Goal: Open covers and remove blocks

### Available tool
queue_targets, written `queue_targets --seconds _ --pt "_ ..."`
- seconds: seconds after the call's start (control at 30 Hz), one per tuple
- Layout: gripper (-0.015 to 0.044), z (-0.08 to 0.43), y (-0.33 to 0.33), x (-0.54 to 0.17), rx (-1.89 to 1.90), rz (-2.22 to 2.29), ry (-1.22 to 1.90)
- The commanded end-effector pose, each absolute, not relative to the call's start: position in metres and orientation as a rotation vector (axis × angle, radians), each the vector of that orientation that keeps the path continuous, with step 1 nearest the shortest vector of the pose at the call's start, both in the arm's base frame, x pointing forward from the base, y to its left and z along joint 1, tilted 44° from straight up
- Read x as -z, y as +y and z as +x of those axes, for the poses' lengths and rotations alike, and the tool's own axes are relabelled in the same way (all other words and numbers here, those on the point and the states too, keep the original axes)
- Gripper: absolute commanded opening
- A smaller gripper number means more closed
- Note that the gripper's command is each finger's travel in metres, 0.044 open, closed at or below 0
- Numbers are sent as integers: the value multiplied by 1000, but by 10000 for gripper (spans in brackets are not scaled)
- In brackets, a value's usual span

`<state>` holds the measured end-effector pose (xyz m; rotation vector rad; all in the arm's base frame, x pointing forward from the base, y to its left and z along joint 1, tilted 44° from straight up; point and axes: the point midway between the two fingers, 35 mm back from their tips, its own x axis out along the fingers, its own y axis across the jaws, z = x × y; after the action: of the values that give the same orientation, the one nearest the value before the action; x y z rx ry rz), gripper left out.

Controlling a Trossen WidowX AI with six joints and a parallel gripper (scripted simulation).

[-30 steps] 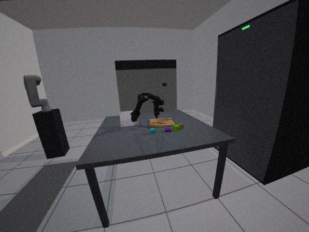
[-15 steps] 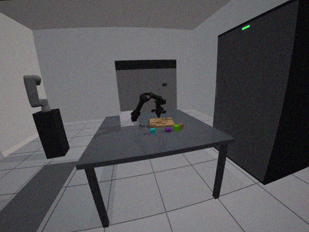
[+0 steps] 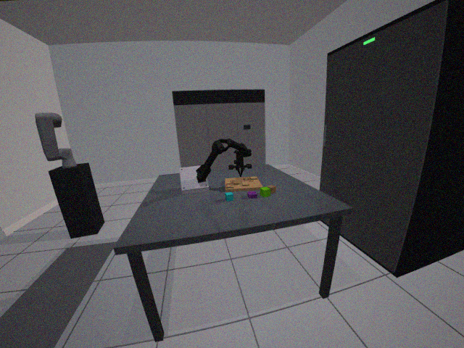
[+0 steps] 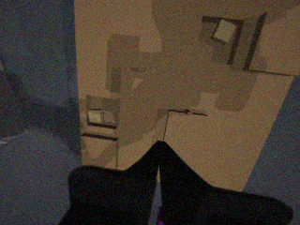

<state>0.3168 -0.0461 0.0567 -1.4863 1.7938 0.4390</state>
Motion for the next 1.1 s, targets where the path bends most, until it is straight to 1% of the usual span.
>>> queue_targets --seconds 0.0,1.07 --pt "0 317 -47 -57 -459 -1506 1800" --pt "0 318 -60 -42 -460 -1506 1799"
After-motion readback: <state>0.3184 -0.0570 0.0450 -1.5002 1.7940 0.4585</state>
